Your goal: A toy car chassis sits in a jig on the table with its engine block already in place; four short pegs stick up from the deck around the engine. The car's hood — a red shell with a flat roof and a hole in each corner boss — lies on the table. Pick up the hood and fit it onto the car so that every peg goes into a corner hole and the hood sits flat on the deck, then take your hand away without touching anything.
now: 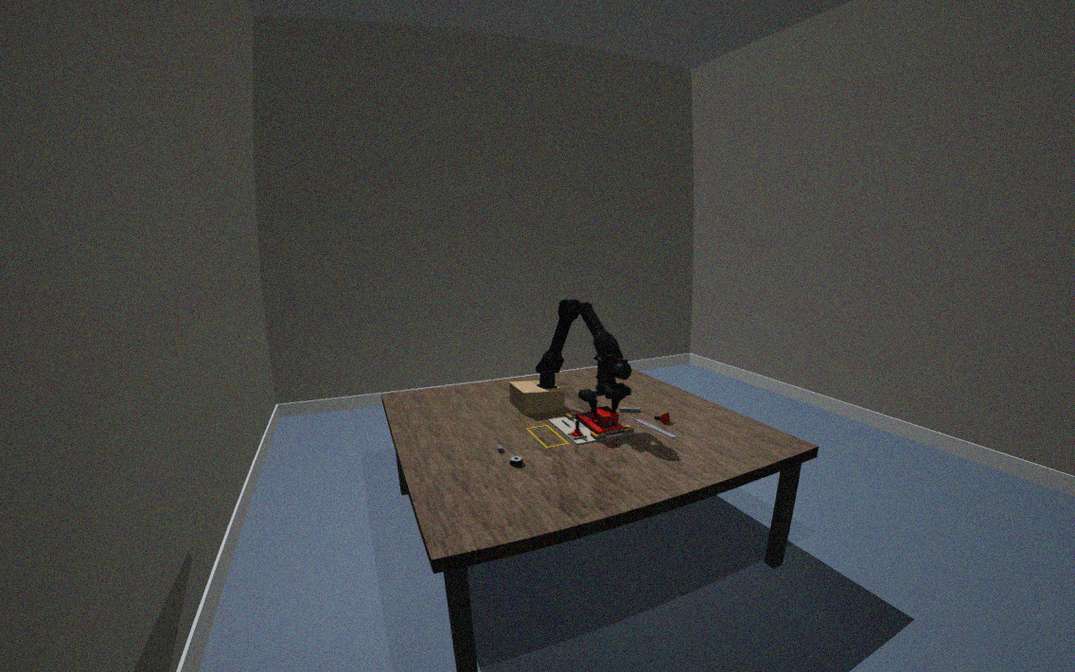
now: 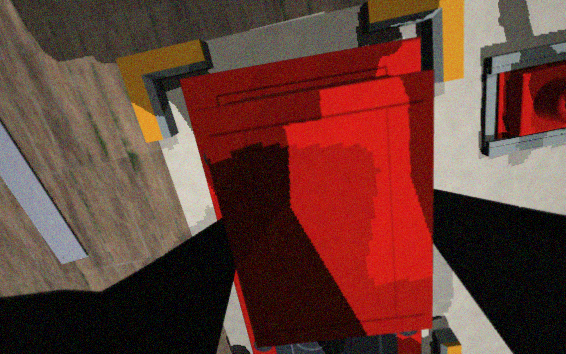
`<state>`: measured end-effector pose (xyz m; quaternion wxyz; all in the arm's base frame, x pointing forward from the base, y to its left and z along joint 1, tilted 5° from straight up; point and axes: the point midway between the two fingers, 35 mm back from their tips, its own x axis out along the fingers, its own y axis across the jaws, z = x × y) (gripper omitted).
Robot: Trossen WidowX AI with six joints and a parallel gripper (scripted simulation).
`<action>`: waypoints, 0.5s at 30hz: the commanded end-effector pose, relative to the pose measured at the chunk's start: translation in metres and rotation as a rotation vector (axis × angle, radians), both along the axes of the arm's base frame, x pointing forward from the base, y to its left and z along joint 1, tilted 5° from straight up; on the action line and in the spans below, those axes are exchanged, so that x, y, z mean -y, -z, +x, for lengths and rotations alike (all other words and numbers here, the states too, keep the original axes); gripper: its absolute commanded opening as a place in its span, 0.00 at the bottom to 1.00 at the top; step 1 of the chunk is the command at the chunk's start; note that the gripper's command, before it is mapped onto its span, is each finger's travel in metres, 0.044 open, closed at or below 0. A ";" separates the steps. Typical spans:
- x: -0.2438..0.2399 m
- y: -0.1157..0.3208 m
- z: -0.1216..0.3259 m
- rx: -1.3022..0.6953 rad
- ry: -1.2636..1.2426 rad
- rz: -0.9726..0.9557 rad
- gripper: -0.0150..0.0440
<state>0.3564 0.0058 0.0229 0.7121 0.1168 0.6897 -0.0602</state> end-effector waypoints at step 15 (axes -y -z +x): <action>-0.001 0.006 0.000 0.001 0.002 0.004 0.25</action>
